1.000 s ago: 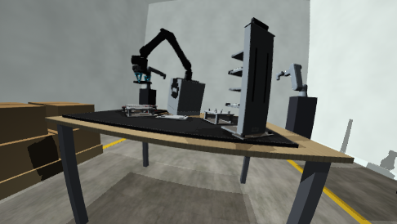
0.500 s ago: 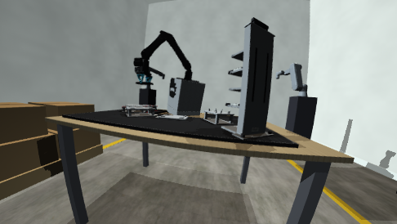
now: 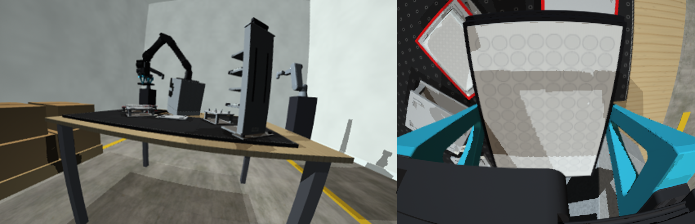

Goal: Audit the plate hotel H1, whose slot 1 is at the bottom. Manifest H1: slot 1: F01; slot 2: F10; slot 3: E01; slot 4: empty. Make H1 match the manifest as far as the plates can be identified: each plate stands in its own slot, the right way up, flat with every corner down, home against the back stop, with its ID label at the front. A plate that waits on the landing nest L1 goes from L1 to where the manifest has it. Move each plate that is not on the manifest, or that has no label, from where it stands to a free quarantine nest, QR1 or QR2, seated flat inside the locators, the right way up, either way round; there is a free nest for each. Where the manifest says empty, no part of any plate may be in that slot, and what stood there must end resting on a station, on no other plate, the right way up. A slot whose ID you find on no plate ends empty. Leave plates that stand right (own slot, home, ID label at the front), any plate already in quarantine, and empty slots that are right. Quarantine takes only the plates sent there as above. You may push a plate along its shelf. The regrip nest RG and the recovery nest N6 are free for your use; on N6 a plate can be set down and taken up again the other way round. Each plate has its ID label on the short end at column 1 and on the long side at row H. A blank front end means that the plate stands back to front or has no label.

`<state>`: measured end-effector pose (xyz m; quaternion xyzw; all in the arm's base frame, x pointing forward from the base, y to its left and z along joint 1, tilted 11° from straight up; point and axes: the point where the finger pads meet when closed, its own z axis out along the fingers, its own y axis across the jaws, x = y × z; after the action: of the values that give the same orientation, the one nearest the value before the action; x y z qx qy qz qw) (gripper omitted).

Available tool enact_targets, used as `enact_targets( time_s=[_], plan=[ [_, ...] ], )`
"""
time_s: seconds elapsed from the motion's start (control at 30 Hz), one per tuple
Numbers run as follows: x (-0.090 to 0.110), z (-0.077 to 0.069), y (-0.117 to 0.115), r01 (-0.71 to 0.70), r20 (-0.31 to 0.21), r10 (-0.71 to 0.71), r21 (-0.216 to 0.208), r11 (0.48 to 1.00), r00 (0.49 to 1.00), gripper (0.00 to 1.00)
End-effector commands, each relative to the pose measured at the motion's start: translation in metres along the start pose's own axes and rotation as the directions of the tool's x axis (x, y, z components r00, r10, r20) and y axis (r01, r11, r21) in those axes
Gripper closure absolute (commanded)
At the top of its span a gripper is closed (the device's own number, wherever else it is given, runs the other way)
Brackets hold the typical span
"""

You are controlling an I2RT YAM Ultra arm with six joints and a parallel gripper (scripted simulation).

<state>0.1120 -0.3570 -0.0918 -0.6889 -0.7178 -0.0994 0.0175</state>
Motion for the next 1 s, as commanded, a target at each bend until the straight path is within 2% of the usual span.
enact_targets(
  time_s=[0.0,0.53,0.67,0.83,0.97],
  plan=[
    [-0.011,-0.009,-0.011,0.01,0.028,-0.009,-0.003,1.0,1.0,0.14],
    [-0.03,-0.01,-0.054,0.01,0.028,-0.009,-0.002,1.0,1.0,0.14],
    [-0.03,-0.01,-0.055,0.01,0.028,-0.009,-0.002,1.0,1.0,0.14],
    [-0.031,0.004,-0.055,0.01,0.028,-0.009,-0.002,1.0,1.0,0.14],
    [-0.031,0.009,-0.055,0.01,0.028,-0.009,-0.002,1.0,1.0,0.14]
  ],
)
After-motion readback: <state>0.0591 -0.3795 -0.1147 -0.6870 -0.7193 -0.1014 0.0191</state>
